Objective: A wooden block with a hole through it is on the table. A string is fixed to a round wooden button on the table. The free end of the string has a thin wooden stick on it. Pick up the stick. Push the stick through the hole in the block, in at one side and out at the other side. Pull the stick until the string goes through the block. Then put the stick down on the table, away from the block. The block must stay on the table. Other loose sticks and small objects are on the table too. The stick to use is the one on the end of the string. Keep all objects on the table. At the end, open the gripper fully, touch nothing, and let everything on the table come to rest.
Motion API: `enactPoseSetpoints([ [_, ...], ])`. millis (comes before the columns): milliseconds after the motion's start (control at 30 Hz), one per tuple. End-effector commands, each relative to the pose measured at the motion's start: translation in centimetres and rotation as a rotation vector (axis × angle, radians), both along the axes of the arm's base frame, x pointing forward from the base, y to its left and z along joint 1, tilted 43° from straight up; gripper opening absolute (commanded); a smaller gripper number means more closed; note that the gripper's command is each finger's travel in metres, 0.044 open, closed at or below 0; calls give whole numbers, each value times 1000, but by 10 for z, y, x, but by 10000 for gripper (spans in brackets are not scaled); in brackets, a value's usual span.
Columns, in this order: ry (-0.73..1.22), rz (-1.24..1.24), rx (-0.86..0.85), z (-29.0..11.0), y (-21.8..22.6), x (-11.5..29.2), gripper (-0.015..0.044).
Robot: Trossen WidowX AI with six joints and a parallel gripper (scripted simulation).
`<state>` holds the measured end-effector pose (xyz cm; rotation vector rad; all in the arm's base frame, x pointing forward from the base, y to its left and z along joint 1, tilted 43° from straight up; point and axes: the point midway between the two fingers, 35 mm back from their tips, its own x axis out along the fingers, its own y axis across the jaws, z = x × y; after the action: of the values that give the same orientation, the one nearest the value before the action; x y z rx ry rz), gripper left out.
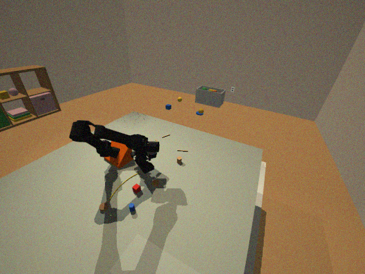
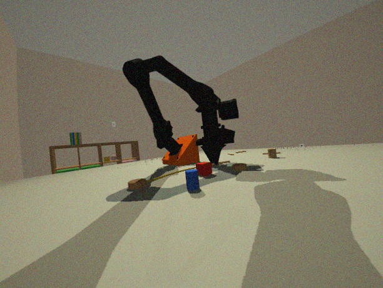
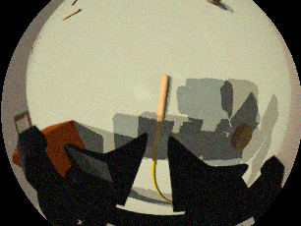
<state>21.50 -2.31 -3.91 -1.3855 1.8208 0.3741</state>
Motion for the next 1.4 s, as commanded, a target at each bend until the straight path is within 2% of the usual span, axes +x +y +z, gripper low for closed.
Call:
enactPoseSetpoints([
  [0,9,5,-5,-1,-1,-2,120],
  [233,9,5,-5,-1,-1,-2,120],
  [400,1,0,0,0,0,0,0],
  [1367,1,1,3,18,18,4,0],
])
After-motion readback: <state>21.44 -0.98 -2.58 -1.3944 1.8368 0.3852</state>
